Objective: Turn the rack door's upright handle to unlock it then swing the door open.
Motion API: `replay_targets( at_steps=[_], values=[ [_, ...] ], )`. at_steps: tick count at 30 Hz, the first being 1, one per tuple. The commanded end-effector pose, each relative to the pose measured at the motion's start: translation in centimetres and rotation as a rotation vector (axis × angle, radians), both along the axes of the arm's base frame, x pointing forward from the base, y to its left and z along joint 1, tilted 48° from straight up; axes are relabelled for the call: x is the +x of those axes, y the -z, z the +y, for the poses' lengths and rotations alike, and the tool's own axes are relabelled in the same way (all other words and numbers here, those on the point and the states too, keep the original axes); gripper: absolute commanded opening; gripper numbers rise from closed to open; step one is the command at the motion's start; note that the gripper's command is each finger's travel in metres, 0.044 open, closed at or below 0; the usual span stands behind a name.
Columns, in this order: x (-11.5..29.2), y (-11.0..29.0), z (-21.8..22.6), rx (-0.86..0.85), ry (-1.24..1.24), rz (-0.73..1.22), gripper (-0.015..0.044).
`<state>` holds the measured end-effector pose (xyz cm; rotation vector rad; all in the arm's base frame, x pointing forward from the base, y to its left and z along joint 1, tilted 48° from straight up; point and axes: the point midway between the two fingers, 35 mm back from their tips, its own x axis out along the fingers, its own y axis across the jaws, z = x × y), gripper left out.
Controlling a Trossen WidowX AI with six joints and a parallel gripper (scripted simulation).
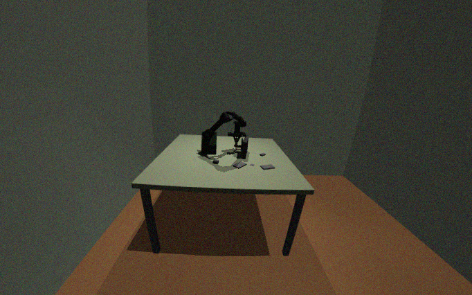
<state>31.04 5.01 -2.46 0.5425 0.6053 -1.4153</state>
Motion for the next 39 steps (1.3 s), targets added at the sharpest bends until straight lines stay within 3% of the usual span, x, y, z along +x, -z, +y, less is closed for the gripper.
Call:
replay_targets(
  at_steps=[1,39],
  values=[
    [-0.9,-0.2,-0.3,-0.009,-0.067,0.071,0.0022],
    [-8.6,-3.6,-4.2,-0.043,-0.463,0.51,0.0022]
  ],
)
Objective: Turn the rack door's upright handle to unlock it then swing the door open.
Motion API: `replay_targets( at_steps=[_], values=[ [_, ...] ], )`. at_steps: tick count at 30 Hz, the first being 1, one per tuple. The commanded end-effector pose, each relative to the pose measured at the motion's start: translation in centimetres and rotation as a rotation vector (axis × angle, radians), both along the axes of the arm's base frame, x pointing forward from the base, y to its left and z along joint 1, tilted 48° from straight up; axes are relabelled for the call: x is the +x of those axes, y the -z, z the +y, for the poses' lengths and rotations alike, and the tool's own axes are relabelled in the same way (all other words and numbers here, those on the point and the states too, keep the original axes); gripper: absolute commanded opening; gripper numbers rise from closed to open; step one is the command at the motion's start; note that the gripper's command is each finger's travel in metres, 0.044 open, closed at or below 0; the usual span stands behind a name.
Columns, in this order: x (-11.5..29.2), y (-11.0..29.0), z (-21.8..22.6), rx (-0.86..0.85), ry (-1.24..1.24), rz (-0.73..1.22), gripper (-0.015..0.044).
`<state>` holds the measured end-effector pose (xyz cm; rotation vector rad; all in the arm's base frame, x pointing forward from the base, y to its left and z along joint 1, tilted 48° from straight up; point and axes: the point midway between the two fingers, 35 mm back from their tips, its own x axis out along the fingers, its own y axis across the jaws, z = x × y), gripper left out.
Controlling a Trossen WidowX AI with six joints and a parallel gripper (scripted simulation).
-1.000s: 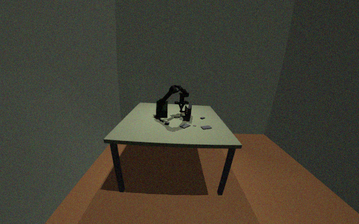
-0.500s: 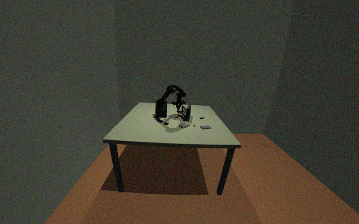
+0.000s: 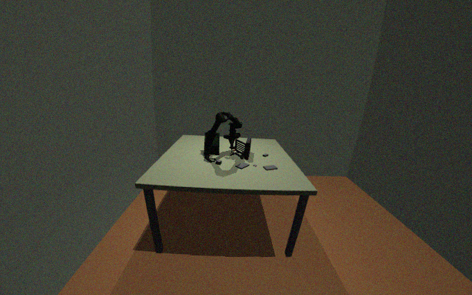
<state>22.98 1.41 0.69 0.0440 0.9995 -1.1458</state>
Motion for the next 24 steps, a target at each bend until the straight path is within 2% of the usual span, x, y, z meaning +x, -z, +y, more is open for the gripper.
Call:
replay_targets(
  at_steps=[1,24],
  values=[
    [-0.7,-0.6,-0.7,-0.011,-0.054,0.055,0.0022],
    [-3.3,-3.9,-3.9,-0.029,-0.265,0.289,0.0022]
  ],
)
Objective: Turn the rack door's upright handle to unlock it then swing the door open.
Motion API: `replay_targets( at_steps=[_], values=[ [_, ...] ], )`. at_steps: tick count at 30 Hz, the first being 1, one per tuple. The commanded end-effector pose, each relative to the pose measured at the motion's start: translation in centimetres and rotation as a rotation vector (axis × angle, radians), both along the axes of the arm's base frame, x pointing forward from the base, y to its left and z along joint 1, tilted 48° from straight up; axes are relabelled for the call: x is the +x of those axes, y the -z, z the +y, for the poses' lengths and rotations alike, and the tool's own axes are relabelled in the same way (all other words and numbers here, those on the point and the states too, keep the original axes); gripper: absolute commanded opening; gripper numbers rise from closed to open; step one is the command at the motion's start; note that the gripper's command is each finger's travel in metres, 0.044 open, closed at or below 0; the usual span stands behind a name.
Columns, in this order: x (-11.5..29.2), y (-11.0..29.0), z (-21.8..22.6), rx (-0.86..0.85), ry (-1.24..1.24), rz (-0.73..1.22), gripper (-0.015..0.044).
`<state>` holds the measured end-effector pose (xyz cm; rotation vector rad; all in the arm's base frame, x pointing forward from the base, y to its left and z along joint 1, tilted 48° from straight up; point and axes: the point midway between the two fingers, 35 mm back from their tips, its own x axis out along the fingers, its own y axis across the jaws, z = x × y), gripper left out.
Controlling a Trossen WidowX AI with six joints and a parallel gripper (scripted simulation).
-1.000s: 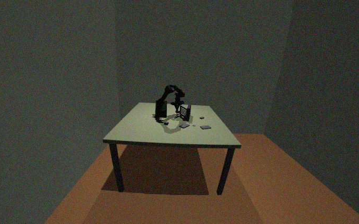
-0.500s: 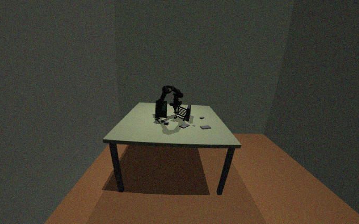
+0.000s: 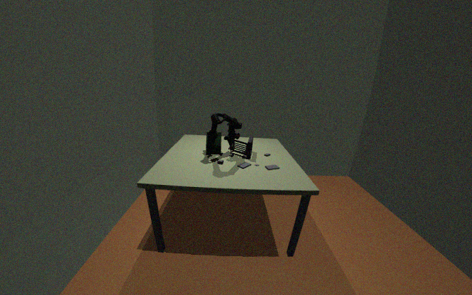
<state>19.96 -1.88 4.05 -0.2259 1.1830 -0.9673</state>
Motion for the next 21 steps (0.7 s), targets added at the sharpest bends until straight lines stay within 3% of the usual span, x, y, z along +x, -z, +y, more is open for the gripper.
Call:
replay_targets(
  at_steps=[1,21],
  values=[
    [-0.3,-0.7,-0.7,-0.012,-0.05,0.048,0.0022],
    [-1.2,-3.8,-3.6,-0.026,-0.223,0.238,0.0022]
  ],
)
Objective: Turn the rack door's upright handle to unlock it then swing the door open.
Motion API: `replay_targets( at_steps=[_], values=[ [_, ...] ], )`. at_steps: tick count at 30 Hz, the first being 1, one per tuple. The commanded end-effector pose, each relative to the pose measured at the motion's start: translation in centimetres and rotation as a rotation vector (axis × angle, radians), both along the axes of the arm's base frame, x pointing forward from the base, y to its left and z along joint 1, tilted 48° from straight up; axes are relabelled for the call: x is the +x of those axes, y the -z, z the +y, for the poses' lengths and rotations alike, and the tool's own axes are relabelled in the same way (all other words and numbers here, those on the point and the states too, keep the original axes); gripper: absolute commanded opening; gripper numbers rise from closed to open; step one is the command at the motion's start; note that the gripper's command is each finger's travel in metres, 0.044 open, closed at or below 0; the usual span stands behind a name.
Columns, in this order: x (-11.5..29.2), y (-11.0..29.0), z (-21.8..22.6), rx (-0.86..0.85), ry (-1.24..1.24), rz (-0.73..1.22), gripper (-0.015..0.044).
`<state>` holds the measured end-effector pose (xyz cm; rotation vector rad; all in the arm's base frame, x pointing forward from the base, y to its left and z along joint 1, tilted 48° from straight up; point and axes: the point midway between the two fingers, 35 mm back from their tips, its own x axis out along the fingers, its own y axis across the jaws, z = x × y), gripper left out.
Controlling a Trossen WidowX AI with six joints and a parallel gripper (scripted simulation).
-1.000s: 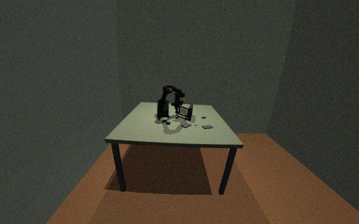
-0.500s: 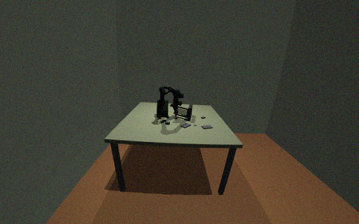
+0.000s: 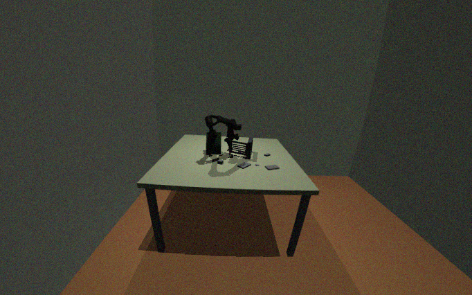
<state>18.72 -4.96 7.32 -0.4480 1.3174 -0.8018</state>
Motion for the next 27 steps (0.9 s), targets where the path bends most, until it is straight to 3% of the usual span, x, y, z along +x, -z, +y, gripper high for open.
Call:
replay_targets(
  at_steps=[1,27],
  values=[
    [0.0,-0.7,-0.7,-0.012,-0.045,0.041,0.0022],
    [-0.1,-2.6,-2.4,-0.021,-0.144,0.151,0.0022]
  ],
)
